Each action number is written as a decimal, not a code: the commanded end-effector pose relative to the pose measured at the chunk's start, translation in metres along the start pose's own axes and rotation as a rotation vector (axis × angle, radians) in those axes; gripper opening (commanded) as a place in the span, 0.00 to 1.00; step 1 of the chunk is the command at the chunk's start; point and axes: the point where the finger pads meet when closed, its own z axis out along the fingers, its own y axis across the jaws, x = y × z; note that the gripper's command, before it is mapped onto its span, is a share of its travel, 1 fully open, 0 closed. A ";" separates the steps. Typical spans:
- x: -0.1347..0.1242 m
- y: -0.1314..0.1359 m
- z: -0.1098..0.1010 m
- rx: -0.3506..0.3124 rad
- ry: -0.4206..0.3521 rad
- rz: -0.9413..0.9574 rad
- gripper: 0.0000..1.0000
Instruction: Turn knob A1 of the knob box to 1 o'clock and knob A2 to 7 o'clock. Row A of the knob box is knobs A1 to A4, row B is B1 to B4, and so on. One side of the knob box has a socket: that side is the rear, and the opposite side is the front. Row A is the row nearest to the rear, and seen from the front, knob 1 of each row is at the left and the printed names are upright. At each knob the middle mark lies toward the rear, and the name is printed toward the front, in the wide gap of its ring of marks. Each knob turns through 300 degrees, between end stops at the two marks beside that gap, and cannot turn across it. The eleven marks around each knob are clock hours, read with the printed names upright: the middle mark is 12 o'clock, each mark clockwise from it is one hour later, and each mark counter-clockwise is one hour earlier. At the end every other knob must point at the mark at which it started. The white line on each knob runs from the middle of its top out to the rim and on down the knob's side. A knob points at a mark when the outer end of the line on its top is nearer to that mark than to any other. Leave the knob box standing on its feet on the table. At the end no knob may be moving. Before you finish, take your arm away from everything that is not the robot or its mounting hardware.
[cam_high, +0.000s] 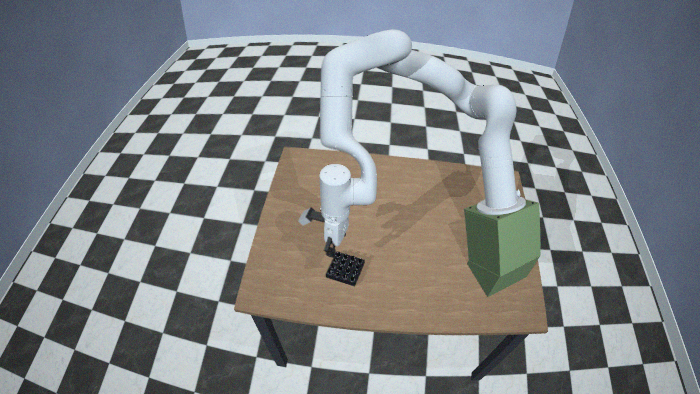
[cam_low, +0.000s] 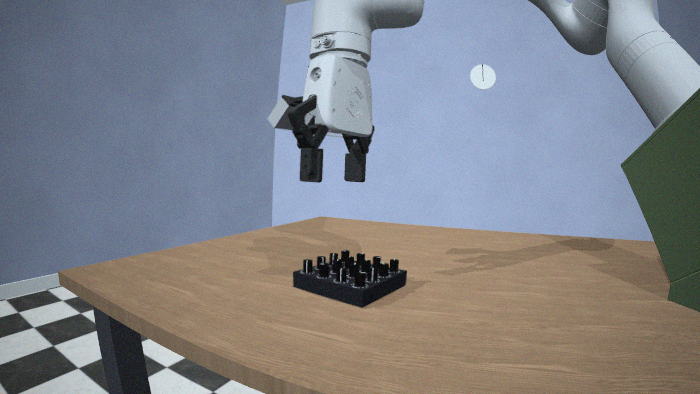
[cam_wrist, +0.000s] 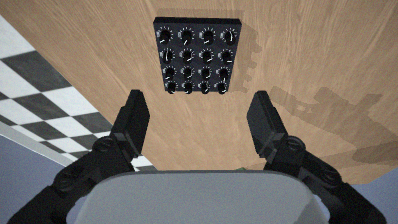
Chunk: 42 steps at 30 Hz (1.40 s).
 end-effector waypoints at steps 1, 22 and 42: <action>0.001 0.000 -0.001 0.001 0.001 0.000 1.00; -0.023 -0.001 0.000 0.000 0.000 0.000 1.00; -0.051 -0.001 0.000 0.000 0.000 0.000 1.00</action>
